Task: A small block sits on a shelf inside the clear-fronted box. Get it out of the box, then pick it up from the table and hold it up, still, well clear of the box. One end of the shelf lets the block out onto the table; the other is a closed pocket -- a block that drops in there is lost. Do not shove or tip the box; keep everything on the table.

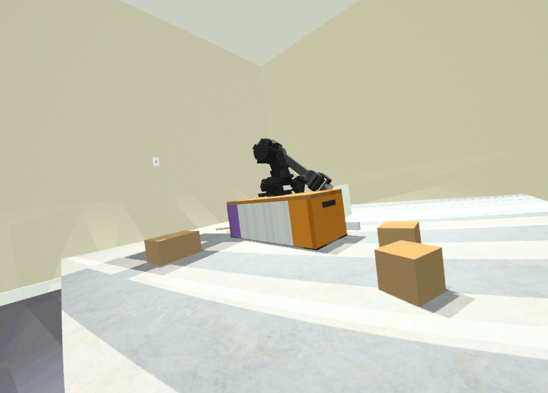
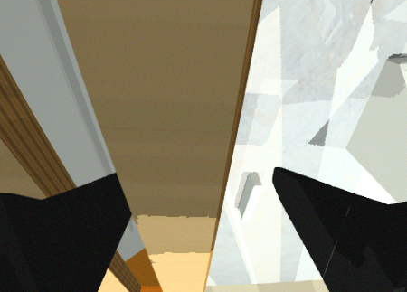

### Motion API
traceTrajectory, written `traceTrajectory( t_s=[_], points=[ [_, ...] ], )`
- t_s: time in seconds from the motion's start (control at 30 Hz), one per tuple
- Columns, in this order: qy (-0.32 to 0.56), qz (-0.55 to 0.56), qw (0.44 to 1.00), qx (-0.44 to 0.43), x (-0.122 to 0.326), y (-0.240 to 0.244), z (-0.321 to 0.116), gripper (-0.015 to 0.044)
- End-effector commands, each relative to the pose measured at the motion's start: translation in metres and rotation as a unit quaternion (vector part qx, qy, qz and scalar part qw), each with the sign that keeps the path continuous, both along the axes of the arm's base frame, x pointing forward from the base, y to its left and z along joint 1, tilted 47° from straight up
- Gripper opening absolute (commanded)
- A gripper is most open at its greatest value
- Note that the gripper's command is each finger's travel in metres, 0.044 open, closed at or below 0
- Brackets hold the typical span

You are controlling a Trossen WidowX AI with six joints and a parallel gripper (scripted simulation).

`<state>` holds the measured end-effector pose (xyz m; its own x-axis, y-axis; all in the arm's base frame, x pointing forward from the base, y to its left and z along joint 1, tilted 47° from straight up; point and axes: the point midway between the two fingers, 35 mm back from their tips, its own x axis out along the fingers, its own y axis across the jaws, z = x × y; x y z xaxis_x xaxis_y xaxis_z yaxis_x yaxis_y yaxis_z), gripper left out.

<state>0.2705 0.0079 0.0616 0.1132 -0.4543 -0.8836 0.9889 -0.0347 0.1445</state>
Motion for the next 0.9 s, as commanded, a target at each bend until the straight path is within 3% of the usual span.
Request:
traceTrajectory(
  t_s=[0.0,0.87],
  points=[
    [0.006,-0.002,1.000,0.000,-0.001,0.007,-0.011,0.0400],
    [0.005,-0.002,1.000,0.002,0.006,0.045,-0.051,0.0400]
  ],
)
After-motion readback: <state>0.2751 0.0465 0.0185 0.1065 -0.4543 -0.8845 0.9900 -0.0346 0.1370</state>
